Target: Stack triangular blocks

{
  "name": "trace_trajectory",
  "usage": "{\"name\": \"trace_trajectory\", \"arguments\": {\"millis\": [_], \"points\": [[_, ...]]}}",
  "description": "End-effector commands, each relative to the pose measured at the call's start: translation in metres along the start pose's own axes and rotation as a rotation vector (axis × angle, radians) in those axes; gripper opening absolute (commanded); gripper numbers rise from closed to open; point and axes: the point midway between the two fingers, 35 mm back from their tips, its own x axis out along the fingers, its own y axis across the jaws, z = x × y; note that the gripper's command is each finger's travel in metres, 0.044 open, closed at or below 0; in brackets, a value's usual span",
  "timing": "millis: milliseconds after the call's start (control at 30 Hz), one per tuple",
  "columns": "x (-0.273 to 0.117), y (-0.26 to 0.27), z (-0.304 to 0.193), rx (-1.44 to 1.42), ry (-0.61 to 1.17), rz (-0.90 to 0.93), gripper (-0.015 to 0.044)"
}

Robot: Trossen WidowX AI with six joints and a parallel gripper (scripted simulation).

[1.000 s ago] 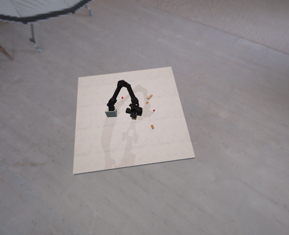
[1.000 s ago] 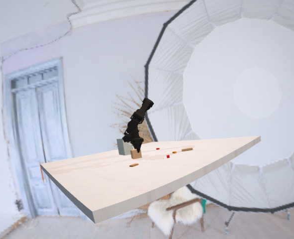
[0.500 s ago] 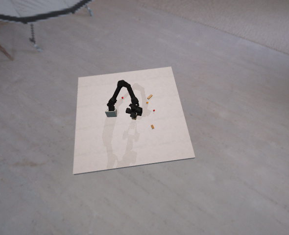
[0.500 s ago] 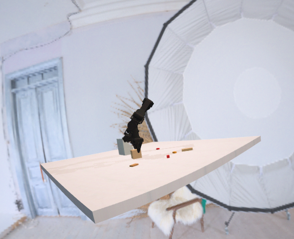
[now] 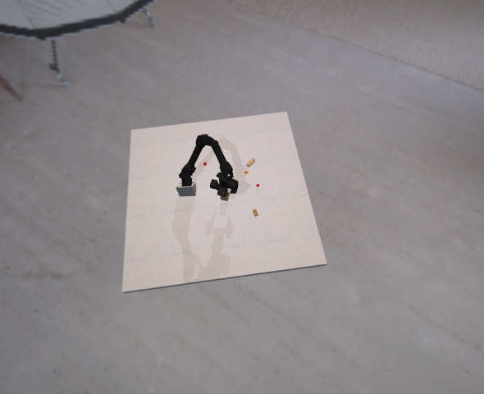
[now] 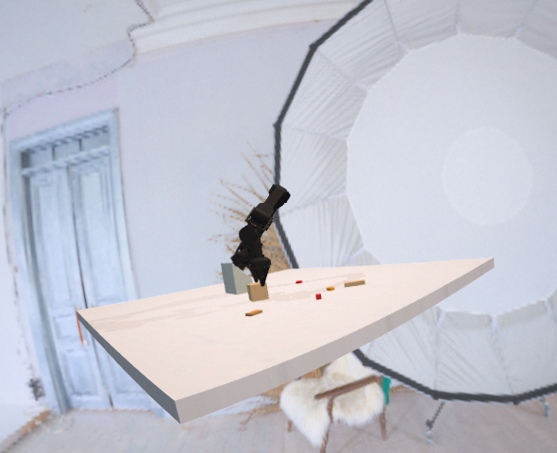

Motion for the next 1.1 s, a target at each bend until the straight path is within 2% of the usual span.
{"name": "trace_trajectory", "arguments": {"millis": [0,67,133,1067], "points": [[-0.052,0.007,0.003,-0.011,-0.011,0.032,0.044],[-0.084,0.003,0.002,-0.011,-0.01,0.03,0.044],[-0.095,0.0,0.001,-0.012,-0.008,0.029,0.044],[-0.089,0.003,0.003,-0.004,-0.01,0.047,0.044]]}}
